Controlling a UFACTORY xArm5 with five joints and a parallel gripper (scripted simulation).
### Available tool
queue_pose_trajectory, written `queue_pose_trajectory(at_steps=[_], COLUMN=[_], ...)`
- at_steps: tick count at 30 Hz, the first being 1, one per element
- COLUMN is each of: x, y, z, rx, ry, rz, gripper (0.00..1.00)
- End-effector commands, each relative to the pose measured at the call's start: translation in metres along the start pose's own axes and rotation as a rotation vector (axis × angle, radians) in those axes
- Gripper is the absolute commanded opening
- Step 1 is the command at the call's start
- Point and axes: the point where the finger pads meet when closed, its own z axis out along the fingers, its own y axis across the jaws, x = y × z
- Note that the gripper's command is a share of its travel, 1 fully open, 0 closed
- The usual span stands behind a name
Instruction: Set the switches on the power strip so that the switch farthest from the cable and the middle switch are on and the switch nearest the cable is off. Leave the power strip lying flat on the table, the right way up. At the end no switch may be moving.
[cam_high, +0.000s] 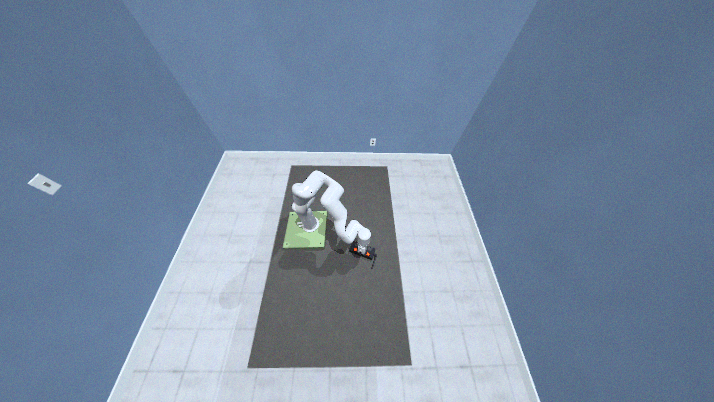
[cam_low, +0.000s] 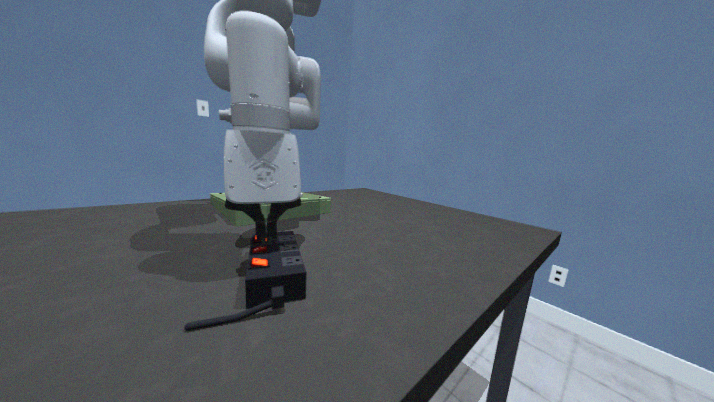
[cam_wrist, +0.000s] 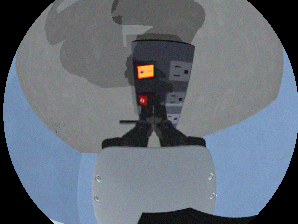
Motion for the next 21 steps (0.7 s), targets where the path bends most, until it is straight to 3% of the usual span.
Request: queue_pose_trajectory(at_steps=[1,21], x=[-0.0013,-0.0015], y=[-0.0002,0.0015], z=[-0.0012,0.0017], rx=[0.0,0.0], ry=[-0.004,-0.002], rz=[0.0,0.01], gripper=[0.0,0.0])
